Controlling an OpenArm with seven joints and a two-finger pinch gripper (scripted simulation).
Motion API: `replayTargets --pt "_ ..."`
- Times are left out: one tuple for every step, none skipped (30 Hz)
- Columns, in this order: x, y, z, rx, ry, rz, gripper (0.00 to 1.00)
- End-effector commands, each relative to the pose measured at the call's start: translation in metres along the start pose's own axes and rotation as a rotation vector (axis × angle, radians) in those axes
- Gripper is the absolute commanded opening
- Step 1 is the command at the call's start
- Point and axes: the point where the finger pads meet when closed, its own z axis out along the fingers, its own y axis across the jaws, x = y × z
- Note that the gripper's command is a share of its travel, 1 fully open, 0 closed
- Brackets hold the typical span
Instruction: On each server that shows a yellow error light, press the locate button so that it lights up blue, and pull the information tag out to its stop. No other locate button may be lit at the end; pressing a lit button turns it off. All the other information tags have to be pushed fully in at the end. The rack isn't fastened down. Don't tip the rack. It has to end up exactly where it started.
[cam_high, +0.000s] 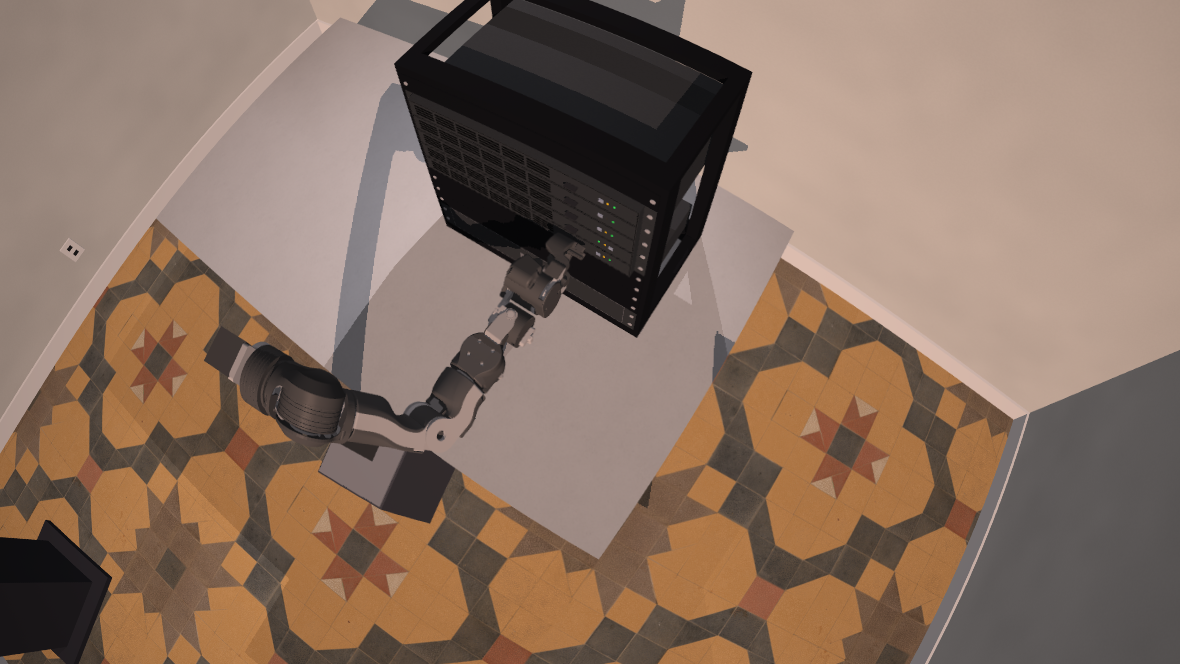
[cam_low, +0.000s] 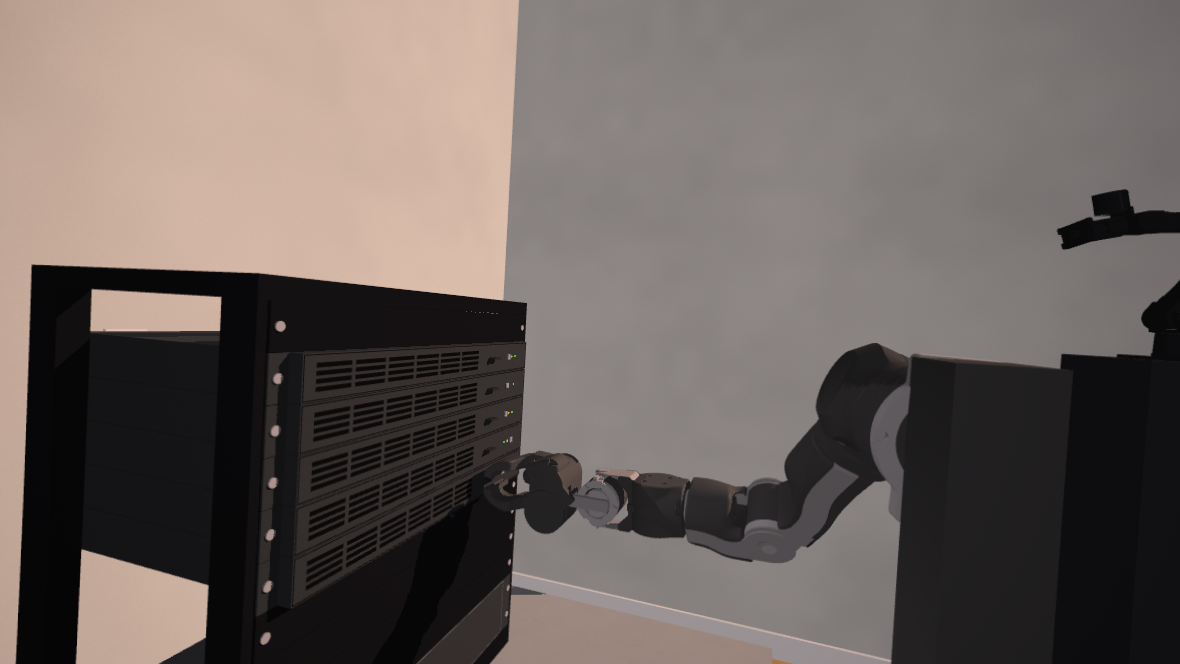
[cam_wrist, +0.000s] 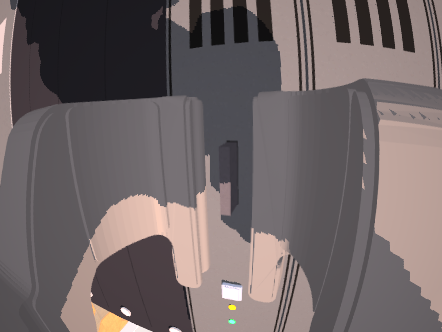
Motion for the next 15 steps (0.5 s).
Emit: replayTargets --pt "0.0020 0.0006 0.0005 -0.005 0.005 0.000 0.10" --pt "0.0020 0.0006 0.0005 -0.005 0.005 0.000 0.10" --pt "0.0020 0.0006 0.0005 -0.005 0.005 0.000 0.10" --pt "0.0020 0.0006 0.0005 -0.005 0.005 0.000 0.10" --pt "0.0020 0.0006 0.0005 -0.005 0.005 0.000 0.10" --pt "0.0020 0.0006 0.0005 -0.005 0.005 0.000 0.10" --pt "0.0020 0.0006 0.0005 -0.005 0.005 0.000 0.10" --pt "0.0020 0.0006 0.0005 -0.005 0.005 0.000 0.10" --pt "0.0020 0.0006 0.0005 -0.005 0.005 0.000 0.10" --pt "0.0020 0.0006 0.0005 -0.005 0.005 0.000 0.10" --pt "0.0020 0.0006 0.0005 -0.005 0.005 0.000 0.10" --pt "0.0020 0.0006 0.0005 -0.005 0.005 0.000 0.10" --pt "0.0024 0.0005 0.0005 -0.006 0.006 0.000 0.10" --pt "0.0030 0.0003 0.0004 -0.006 0.006 0.000 0.10" --pt "0.0039 0.0000 0.0004 -0.006 0.006 0.000 0.10"
